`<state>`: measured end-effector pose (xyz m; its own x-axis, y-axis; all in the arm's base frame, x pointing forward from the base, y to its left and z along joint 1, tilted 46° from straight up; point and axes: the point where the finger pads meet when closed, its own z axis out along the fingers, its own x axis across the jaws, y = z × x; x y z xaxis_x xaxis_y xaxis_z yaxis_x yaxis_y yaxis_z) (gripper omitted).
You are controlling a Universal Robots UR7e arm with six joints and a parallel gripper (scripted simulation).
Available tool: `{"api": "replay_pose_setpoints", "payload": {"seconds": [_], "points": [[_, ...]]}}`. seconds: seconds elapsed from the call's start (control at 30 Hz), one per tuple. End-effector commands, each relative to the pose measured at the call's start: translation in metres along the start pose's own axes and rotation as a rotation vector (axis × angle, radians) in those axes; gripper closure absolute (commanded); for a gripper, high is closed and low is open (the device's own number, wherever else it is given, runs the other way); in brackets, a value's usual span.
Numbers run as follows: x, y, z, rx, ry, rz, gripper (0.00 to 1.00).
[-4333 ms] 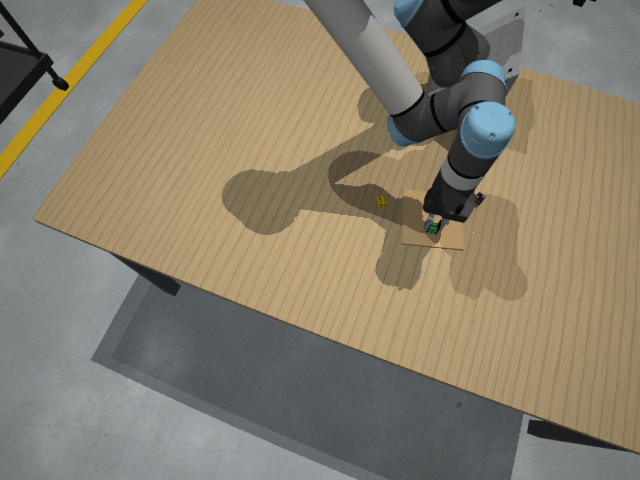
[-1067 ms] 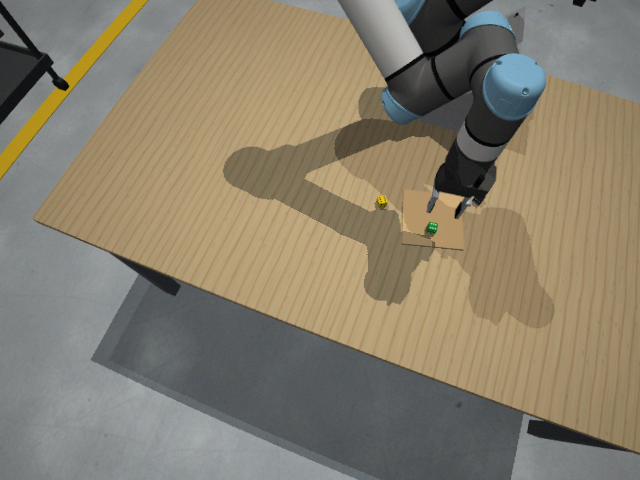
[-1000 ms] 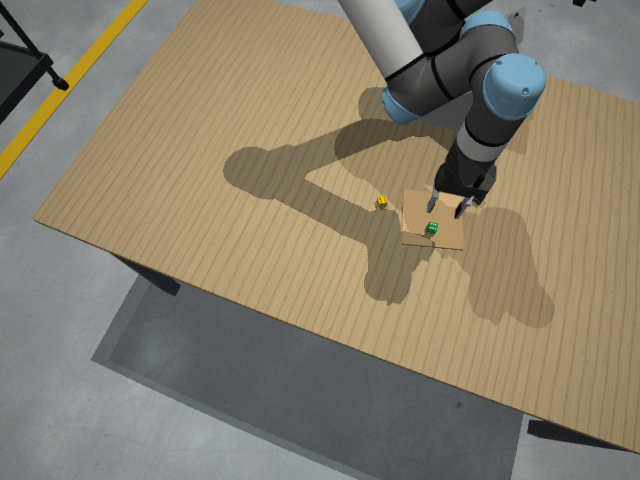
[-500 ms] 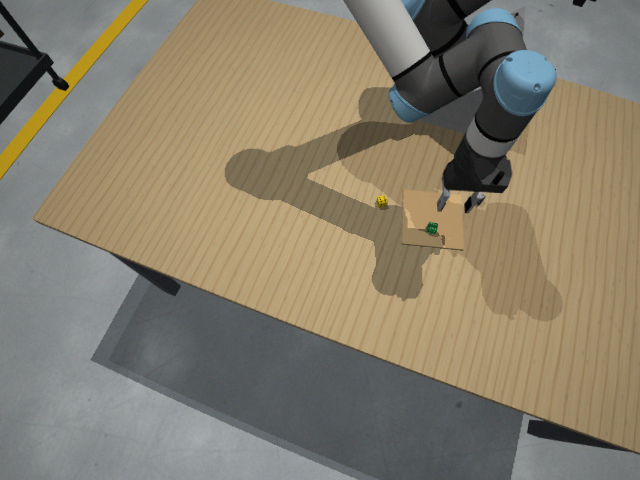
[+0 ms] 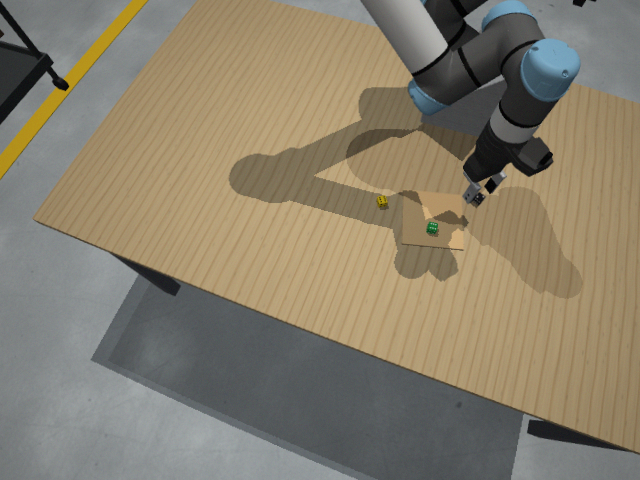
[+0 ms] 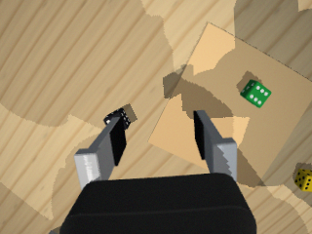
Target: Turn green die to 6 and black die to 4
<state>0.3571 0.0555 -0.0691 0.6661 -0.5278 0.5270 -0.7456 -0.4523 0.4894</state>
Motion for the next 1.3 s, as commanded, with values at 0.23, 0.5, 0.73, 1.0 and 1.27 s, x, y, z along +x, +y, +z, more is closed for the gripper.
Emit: {"api": "replay_pose_setpoints", "payload": {"seconds": [0.23, 0.5, 0.73, 1.0, 1.27], "points": [[-0.043, 0.012, 0.005, -0.001, 0.002, -0.323, 0.00], [-0.048, 0.014, 0.006, -0.002, 0.002, -0.362, 0.30], [-0.048, 0.014, 0.006, -0.002, 0.002, -0.362, 0.30], [-0.048, 0.014, 0.006, -0.002, 0.002, -0.362, 0.30], [-0.048, 0.014, 0.006, -0.002, 0.002, -0.362, 0.30]]}}
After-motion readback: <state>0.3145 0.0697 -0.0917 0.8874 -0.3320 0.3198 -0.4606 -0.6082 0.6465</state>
